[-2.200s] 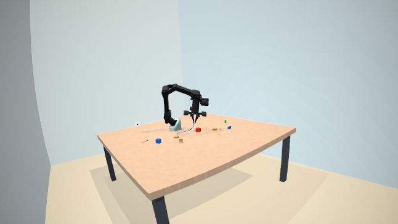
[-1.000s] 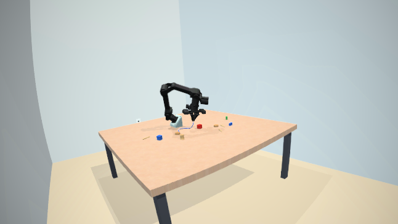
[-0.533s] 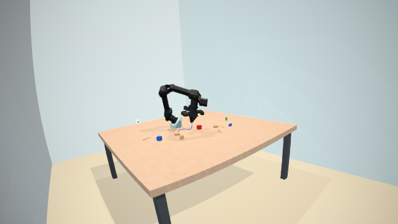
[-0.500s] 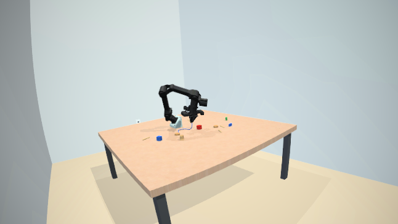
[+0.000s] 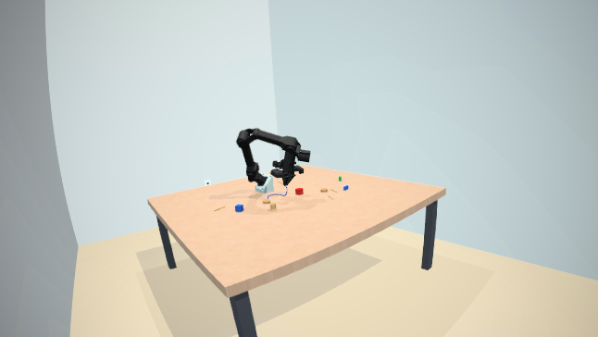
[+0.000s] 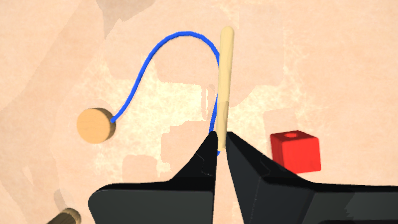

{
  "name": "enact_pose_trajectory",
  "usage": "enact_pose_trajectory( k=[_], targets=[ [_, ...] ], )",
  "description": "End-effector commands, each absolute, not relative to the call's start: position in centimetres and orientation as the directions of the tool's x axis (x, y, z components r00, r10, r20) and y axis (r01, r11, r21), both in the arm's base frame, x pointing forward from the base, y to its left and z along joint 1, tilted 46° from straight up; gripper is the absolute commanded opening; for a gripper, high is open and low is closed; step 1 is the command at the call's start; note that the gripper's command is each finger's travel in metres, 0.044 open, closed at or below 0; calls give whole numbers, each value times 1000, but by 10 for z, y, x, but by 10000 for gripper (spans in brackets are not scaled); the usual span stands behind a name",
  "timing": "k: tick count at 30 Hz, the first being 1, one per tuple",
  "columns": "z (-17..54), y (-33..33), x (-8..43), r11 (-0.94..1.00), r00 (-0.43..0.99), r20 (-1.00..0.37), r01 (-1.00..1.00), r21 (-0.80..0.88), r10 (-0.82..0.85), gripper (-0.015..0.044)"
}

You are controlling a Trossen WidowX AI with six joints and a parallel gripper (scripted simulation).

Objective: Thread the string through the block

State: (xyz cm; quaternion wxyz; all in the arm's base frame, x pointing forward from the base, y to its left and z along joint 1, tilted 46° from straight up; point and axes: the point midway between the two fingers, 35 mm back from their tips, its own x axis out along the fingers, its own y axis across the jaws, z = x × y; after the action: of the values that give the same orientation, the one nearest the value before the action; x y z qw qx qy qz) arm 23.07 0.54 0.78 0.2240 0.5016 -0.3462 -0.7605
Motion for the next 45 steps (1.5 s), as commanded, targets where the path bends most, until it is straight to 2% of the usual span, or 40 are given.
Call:
enact_pose_trajectory(
  k=[1,14,45],
  targets=[
    [14,2,234,-673,-390,-612,26,740,-688,0],
    [23,-11,236,-705,-412,-603,152,693,-683,0],
    [13,-5,258,-706,-388,-617,142,694,-684,0]
  ],
)
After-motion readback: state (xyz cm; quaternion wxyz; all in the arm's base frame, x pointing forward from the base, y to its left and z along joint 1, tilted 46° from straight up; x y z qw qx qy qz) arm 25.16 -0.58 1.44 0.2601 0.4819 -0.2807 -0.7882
